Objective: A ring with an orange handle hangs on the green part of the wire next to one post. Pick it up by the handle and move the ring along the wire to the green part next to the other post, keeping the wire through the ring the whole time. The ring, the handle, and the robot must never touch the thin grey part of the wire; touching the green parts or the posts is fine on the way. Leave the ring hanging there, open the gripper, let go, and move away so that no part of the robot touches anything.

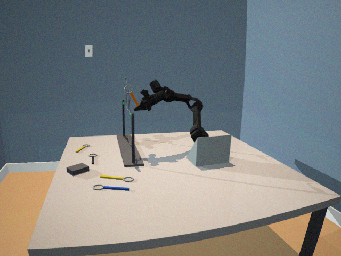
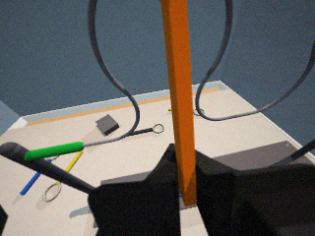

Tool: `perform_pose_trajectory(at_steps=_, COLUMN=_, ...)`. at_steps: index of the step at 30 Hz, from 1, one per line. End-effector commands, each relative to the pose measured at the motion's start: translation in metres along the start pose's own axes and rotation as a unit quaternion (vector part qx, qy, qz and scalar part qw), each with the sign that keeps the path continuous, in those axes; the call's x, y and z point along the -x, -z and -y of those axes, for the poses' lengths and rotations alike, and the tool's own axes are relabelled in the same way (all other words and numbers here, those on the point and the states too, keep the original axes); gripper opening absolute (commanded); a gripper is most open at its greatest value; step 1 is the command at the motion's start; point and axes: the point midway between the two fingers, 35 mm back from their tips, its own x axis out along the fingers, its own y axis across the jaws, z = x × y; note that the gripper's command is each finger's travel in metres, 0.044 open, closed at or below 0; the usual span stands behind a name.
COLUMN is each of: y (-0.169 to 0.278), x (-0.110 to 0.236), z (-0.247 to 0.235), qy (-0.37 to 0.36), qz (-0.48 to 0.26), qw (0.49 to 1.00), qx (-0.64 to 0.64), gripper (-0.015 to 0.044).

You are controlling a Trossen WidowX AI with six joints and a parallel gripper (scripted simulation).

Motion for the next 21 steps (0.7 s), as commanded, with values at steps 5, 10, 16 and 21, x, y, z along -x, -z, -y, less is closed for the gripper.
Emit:
perform_pose_trajectory(at_steps=5, y=0.002, x=-0.001, z=0.012, qy=0.046, qz=0.007, qw=0.995, qx=0.084, gripper=-0.0150)
perform_pose_trajectory(at_steps=10, y=0.001, x=-0.001, z=0.019, qy=0.073, qz=0.013, qw=0.988, qx=0.132, gripper=-0.0150)
perform_pose_trajectory(at_steps=16, y=-0.002, x=0.000, z=0.027, qy=0.105, qz=0.021, qw=0.976, qx=0.190, gripper=-0.0150)
perform_pose_trajectory(at_steps=21, y=-0.005, x=0.000, z=0.033, qy=0.129, qz=0.026, qw=0.964, qx=0.232, gripper=-0.0150)
